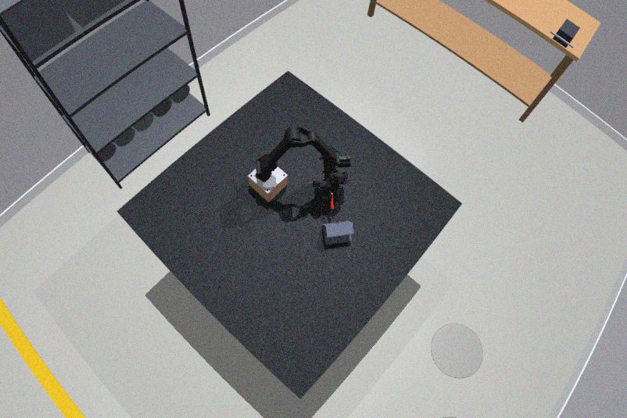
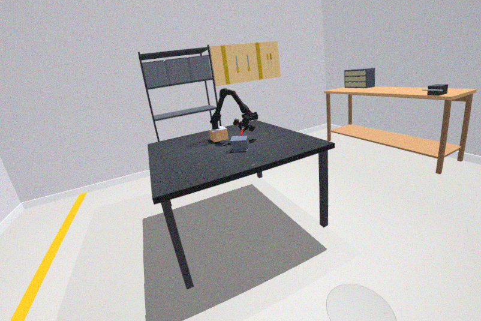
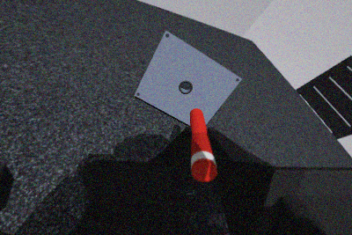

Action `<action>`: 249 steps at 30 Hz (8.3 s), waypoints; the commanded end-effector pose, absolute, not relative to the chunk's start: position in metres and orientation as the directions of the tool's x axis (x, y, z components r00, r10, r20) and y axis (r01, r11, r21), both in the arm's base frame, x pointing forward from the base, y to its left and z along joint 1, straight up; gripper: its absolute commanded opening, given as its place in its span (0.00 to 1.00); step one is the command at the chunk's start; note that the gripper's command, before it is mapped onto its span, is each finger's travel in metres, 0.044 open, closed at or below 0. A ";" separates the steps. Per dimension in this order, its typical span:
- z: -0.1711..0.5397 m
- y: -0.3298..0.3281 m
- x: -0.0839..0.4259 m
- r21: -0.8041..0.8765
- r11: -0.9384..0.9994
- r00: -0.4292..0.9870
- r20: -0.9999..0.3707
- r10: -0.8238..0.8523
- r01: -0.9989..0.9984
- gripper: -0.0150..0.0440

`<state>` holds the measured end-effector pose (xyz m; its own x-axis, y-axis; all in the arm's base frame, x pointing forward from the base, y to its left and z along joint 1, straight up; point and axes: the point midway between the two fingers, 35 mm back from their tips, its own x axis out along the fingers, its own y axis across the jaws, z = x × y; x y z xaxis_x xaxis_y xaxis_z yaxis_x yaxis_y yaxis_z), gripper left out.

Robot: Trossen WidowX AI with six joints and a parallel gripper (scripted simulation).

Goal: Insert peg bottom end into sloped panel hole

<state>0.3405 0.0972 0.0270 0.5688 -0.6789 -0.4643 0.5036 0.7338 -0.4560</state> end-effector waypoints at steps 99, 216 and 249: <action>-0.001 0.062 0.388 -0.413 0.743 0.625 -0.404 -0.668 0.527 0.25; -0.008 0.069 0.387 -0.413 0.745 0.616 -0.420 -0.666 0.524 1.00; 0.004 0.102 0.356 -0.417 0.745 0.618 -0.418 -0.666 0.520 1.00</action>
